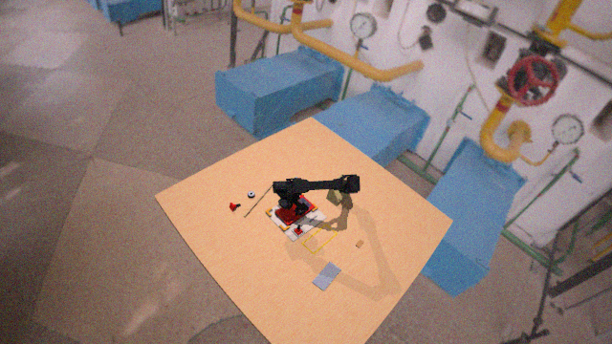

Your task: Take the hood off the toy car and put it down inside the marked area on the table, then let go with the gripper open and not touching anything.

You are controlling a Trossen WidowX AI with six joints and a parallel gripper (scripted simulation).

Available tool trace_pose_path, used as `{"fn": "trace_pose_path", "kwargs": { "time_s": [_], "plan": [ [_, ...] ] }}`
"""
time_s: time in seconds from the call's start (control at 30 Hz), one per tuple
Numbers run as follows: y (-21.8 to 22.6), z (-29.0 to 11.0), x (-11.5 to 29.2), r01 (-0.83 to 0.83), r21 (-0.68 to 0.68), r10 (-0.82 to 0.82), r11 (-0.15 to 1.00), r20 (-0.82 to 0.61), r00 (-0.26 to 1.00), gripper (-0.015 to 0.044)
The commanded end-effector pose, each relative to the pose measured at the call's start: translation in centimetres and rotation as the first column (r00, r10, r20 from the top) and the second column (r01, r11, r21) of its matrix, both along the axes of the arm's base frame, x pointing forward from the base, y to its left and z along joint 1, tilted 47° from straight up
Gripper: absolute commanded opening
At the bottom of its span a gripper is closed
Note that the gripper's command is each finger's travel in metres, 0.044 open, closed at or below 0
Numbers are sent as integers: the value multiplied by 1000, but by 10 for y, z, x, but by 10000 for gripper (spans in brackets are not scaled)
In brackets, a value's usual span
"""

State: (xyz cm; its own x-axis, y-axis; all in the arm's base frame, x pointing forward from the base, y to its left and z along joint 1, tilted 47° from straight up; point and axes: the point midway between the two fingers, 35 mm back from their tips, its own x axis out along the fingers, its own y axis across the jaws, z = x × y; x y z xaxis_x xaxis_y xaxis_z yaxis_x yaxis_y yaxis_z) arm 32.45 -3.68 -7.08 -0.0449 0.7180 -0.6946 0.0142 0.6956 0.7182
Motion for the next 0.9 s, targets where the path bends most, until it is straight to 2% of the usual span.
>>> {"fn": "trace_pose_path", "kwargs": {
  "time_s": [0.0, 0.87],
  "plan": [
    [3, -3, -1, 2, 5, -2, 1000, -9, 1000, 440],
    [13, -12, -2, 2, 5, -2, 1000, -9, 1000, 440]
  ]
}}
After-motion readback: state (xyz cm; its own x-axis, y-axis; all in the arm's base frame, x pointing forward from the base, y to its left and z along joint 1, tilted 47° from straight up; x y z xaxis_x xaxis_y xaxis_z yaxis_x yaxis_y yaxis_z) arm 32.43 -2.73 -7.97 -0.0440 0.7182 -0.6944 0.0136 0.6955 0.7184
